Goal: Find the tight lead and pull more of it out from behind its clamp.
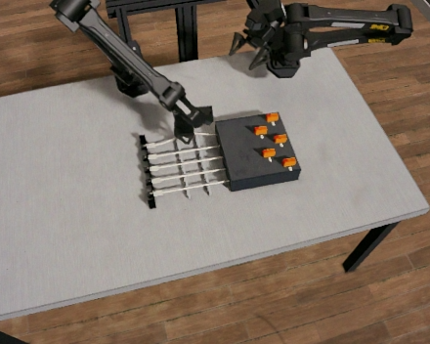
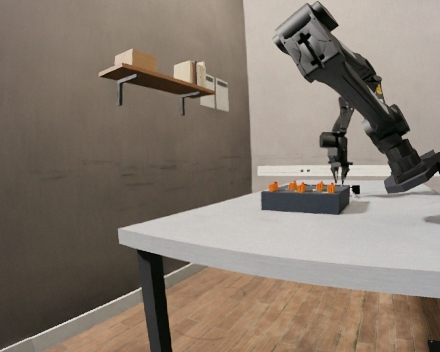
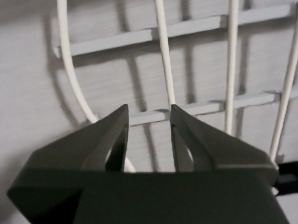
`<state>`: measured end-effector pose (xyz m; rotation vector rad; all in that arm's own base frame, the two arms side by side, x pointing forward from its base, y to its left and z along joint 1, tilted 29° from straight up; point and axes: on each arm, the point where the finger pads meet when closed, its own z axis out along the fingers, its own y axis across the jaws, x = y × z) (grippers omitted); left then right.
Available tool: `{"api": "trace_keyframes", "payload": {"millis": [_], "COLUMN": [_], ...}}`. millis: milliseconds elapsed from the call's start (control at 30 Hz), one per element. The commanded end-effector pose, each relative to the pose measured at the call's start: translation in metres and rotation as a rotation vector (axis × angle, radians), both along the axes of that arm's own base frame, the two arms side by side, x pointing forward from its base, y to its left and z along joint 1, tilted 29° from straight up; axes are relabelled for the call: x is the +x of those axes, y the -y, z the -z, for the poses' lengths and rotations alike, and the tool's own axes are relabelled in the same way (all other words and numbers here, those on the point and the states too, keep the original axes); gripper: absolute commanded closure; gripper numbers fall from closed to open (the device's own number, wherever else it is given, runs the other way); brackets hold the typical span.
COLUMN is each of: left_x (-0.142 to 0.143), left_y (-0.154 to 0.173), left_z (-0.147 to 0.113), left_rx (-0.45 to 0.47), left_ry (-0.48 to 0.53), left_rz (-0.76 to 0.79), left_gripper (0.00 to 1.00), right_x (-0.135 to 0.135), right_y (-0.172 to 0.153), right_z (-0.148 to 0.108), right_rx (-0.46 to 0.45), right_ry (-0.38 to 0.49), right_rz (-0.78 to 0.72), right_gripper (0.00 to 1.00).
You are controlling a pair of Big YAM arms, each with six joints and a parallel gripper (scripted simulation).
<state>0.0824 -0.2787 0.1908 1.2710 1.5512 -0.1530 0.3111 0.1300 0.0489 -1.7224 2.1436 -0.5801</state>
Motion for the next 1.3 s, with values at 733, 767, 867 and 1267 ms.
{"api": "trace_keyframes", "payload": {"millis": [733, 767, 867, 1267], "left_x": [-0.003, -0.003, -0.003, -0.003], "left_y": [0.005, 0.005, 0.005, 0.005], "left_z": [-0.009, -0.009, -0.009, -0.009], "left_rx": [-0.026, -0.026, -0.026, -0.026], "left_ry": [-0.007, -0.007, -0.007, -0.007], "left_rz": [0.003, 0.003, 0.003, 0.003], "left_gripper": [0.0, 0.0, 0.0, 0.0], "right_x": [0.048, 0.049, 0.044, 0.045], "right_y": [-0.003, -0.003, 0.0, -0.002], "right_z": [0.017, 0.018, 0.027, 0.032], "right_rx": [-0.134, -0.134, -0.141, -0.14], "right_ry": [-0.066, -0.066, -0.079, -0.076], "right_rz": [-0.095, -0.095, -0.099, -0.104], "right_gripper": [0.68, 0.68, 0.68, 0.68]}}
